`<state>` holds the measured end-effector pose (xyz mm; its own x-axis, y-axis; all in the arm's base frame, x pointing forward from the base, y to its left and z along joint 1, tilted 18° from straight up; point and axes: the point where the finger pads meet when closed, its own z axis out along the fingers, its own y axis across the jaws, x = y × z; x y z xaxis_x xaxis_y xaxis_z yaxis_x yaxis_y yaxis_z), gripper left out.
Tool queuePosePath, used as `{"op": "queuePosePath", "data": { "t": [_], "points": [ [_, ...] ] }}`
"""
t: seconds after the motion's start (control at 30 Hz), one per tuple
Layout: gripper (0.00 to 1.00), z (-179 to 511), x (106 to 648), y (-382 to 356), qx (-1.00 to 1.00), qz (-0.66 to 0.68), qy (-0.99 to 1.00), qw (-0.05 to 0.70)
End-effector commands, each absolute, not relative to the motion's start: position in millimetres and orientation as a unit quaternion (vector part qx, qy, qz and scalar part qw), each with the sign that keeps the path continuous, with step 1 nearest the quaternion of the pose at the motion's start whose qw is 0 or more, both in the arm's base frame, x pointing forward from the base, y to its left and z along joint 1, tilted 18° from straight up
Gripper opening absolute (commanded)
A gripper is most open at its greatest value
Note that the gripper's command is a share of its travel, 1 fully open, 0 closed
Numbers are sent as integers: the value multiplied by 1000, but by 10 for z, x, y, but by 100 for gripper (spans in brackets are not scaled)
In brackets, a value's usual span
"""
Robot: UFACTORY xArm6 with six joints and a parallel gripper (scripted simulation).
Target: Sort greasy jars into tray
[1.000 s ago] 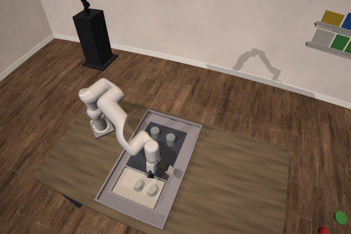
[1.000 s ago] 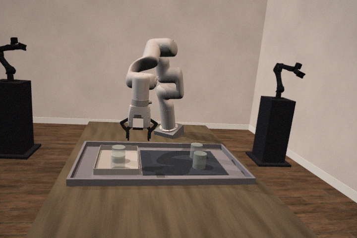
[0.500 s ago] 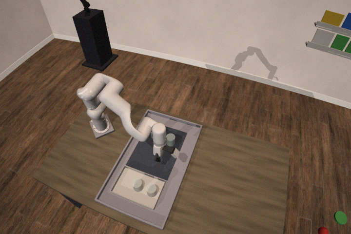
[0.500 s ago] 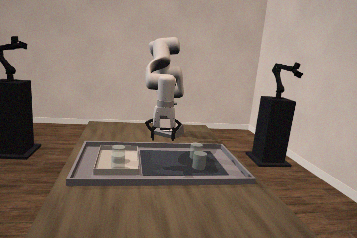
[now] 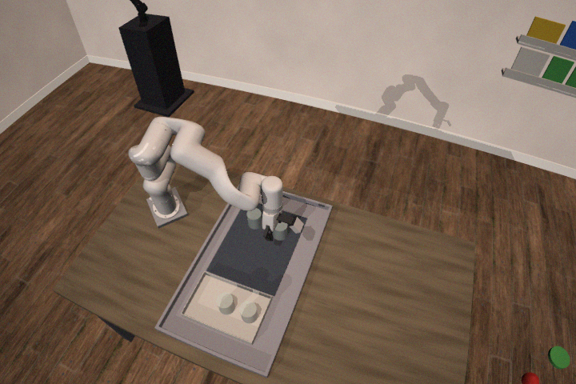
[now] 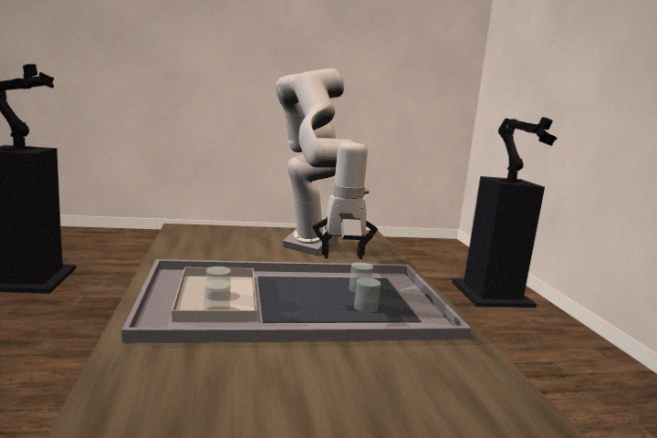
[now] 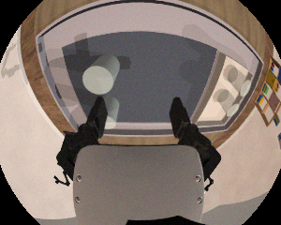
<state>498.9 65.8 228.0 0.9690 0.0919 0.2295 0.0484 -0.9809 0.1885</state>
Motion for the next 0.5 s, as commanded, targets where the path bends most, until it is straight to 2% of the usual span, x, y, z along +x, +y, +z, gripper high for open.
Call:
{"op": "queuePosePath", "data": {
  "t": [0.0,0.23,0.47],
  "points": [
    [100,2258,4987,865,988,122,34,93],
    [100,2139,4926,1431,988,122,34,93],
    [100,1848,5001,1377,988,122,34,93]
  ]
}}
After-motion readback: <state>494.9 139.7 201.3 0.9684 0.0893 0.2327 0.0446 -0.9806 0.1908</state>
